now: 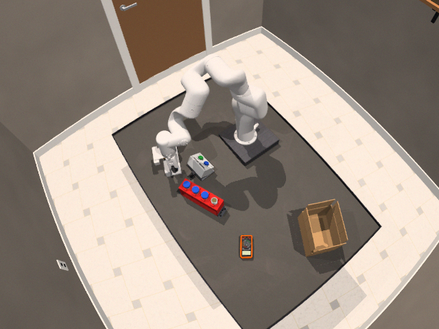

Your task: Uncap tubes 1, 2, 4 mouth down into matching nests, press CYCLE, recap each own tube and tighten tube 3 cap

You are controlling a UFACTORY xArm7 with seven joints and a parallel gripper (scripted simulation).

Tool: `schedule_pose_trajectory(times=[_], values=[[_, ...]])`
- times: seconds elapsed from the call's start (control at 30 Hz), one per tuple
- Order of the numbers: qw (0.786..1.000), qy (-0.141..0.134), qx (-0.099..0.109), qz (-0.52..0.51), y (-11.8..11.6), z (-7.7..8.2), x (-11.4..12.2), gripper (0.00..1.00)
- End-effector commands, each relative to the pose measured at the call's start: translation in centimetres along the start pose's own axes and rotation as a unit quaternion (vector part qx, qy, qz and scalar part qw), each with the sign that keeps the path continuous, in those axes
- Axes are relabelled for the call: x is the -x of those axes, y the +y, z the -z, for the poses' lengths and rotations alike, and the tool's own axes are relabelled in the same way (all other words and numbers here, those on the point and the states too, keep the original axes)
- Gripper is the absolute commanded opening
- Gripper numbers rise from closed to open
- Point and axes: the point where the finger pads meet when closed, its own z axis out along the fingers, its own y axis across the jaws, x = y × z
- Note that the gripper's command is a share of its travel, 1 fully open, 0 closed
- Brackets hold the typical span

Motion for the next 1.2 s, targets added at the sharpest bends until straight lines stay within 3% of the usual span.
schedule_pose_trajectory(times=[0.0,1.03,1.07,1.17], values=[[1.0,0.002,-0.001,0.0,-0.03,0.13,-0.13,0.0],[1.0,0.002,-0.001,0.0,-0.01,-0.86,-0.11,0.0],[1.0,0.002,-0.001,0.0,-0.01,-0.86,-0.11,0.46],[1.0,0.002,-0.001,0.0,-0.01,-0.87,-0.11,0.46]])
